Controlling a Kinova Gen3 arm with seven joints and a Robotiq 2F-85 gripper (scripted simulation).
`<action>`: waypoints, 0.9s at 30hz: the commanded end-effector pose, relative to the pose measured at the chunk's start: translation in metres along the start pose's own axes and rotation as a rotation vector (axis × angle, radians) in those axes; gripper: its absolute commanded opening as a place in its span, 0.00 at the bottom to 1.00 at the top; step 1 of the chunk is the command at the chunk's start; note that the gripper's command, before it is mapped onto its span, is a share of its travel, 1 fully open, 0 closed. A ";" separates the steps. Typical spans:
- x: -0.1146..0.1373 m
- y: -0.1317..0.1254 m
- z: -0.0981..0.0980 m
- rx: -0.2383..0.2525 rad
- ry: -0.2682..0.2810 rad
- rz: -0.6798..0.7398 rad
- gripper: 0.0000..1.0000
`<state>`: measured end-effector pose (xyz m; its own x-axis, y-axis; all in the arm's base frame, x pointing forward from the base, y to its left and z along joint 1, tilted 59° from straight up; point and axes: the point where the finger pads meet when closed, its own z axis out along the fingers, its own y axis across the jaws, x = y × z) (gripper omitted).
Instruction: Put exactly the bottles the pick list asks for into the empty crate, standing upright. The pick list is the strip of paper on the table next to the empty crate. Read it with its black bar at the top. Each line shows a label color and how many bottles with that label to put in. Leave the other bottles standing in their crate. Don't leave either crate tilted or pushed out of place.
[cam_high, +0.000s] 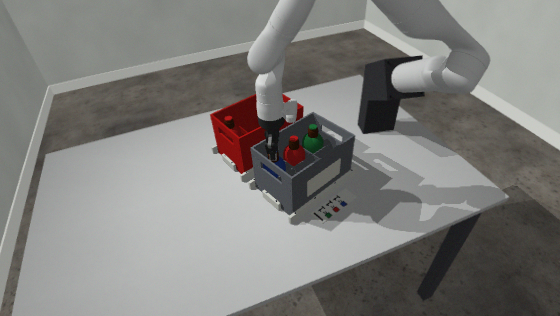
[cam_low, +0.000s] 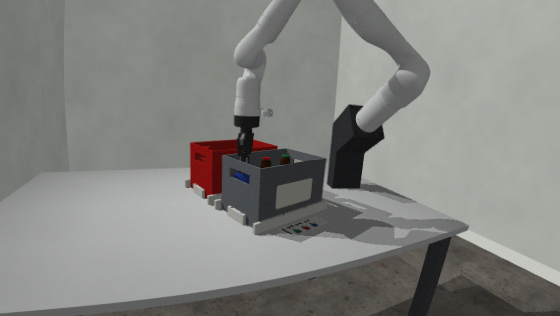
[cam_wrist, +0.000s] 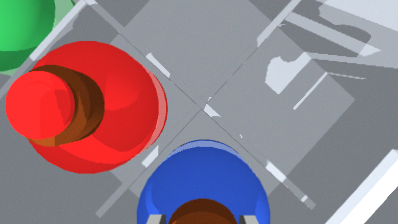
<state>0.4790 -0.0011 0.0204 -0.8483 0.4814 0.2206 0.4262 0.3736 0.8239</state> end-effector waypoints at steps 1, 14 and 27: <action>-0.001 0.000 -0.001 0.000 -0.002 0.000 0.10; -0.001 0.000 -0.001 0.000 -0.002 0.000 0.10; -0.001 0.000 0.003 0.000 -0.002 0.000 0.67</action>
<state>0.4802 0.0019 0.0183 -0.8482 0.4815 0.2205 0.4263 0.3736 0.8239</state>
